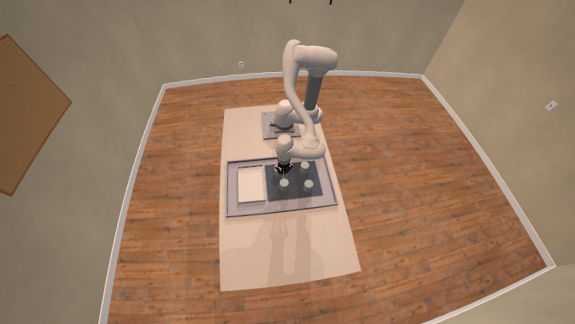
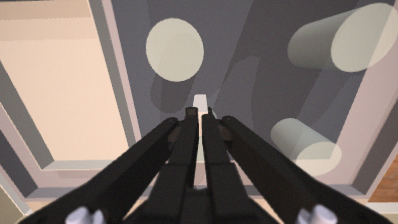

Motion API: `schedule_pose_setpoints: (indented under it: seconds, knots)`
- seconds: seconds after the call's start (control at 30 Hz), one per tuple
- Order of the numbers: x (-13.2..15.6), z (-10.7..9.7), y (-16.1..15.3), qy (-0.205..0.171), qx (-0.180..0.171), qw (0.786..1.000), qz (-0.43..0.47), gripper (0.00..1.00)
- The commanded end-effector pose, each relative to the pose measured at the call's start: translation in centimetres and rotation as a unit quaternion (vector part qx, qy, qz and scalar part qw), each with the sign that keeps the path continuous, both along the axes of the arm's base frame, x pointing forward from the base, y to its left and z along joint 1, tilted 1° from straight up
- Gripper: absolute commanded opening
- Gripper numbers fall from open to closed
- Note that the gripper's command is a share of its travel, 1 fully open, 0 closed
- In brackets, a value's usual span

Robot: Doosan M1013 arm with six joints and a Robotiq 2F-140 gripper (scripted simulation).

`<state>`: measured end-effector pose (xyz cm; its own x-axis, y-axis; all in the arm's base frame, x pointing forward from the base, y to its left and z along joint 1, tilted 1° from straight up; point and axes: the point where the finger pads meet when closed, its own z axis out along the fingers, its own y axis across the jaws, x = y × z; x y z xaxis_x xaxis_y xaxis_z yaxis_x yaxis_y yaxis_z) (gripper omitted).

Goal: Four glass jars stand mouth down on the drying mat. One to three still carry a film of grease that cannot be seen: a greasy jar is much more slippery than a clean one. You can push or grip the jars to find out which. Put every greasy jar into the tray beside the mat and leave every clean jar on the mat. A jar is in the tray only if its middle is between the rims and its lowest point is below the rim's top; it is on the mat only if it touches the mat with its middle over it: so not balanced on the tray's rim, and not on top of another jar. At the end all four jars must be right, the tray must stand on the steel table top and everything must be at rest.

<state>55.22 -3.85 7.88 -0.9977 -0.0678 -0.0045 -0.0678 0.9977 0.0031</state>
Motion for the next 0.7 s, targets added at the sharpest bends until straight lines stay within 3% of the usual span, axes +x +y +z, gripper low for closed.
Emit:
schedule_pose_setpoints:
  seconds: [0.0, 0.67]
  knots:
    - [0.56, 0.23, -0.03, -0.002, 0.001, 1.000, 0.001, 0.00]
    - [0.80, 0.23, -0.01, -0.002, 0.001, 1.000, 0.001, 0.00]
